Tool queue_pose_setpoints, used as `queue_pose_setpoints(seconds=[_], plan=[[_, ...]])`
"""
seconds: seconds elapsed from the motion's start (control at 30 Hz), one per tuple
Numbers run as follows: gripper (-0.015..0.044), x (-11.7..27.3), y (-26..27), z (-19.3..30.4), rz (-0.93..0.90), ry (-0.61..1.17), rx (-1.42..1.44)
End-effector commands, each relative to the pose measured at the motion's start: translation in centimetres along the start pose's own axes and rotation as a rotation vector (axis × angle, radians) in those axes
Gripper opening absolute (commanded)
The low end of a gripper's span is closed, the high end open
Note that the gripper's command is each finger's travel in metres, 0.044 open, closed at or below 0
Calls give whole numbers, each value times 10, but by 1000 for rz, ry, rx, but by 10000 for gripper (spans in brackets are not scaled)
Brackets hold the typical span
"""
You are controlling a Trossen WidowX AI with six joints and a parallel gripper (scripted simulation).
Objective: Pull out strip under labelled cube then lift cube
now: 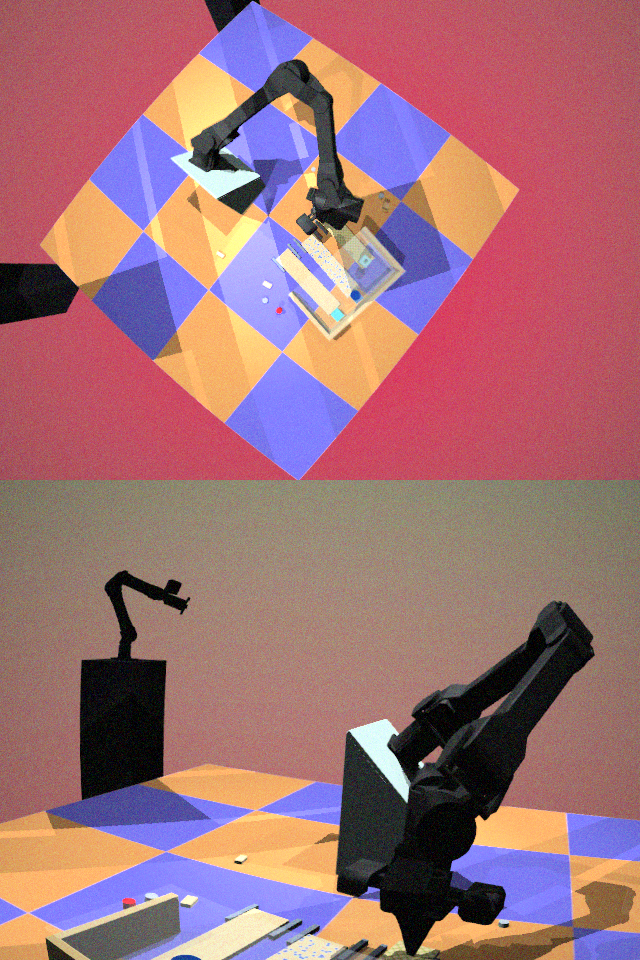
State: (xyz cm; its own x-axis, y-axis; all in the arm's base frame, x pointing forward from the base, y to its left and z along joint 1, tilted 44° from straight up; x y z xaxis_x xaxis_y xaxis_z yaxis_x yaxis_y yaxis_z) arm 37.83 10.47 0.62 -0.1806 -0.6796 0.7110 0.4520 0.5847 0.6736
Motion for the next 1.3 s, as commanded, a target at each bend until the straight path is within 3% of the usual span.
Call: queue_pose_setpoints(seconds=[0.0, 1.27], plan=[[0, -3, -3, 11, 8, 10, -6], [0, -4, -15, 68, 8, 13, -9]])
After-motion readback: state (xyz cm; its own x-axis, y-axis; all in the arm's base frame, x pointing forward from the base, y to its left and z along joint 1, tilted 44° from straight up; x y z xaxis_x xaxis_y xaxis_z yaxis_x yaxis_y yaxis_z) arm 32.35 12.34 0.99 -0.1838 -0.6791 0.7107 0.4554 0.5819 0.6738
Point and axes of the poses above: the point midway between the two fingers, 35 mm back from their tips, its own x axis back along the fingers, its own y axis across the jaws, z = x × y, the point moved 1 cm from there along x, back along the fingers, and after that the axes turned 11 degrees about -x, right-handed, at the moved point
